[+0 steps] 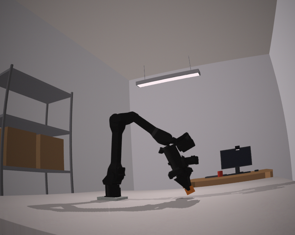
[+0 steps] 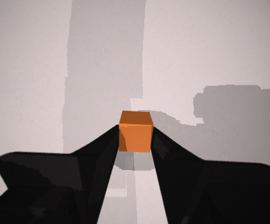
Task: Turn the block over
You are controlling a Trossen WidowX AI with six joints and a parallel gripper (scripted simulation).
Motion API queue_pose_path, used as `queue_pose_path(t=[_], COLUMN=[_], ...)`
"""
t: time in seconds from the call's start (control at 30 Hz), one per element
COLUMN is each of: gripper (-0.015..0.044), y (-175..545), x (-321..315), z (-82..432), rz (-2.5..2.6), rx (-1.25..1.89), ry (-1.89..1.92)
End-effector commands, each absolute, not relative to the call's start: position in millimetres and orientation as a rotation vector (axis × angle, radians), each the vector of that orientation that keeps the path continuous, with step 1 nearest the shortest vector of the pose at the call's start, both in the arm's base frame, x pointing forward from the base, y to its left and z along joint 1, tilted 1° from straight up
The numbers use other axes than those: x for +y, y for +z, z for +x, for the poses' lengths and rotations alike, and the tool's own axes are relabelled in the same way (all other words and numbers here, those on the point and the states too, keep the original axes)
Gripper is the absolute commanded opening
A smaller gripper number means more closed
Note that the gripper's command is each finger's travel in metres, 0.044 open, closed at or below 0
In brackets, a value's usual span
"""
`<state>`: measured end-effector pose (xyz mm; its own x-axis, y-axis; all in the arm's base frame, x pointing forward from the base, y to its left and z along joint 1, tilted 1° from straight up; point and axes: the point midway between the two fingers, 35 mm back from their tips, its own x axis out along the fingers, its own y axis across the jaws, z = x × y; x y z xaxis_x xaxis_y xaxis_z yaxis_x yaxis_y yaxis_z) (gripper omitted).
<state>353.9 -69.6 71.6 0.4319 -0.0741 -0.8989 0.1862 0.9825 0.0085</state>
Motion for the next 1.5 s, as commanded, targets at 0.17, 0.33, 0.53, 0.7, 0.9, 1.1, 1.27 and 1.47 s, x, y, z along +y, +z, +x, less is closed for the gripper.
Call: queue_pose_path(t=[0.17, 0.33, 0.53, 0.7, 0.9, 1.1, 1.27, 1.47], gripper=[0.0000, 0.0000, 0.0000, 0.0000, 0.0000, 0.0000, 0.0000, 0.0000], y=[72.3, 66.6, 55.0, 47.7, 42.1, 39.8, 40.7, 42.1], x=[-68.5, -69.3, -70.6, -71.1, -71.0, -70.1, -68.8, -68.0], z=[347.9, 351.8, 358.7, 361.4, 361.1, 357.1, 351.1, 347.3], rz=[0.105, 0.101, 0.091, 0.084, 0.075, 0.067, 0.059, 0.056], rx=[0.995, 0.953, 0.859, 0.780, 0.687, 0.593, 0.515, 0.477], ry=[-0.169, -0.171, -0.174, -0.177, -0.180, -0.182, -0.184, -0.184])
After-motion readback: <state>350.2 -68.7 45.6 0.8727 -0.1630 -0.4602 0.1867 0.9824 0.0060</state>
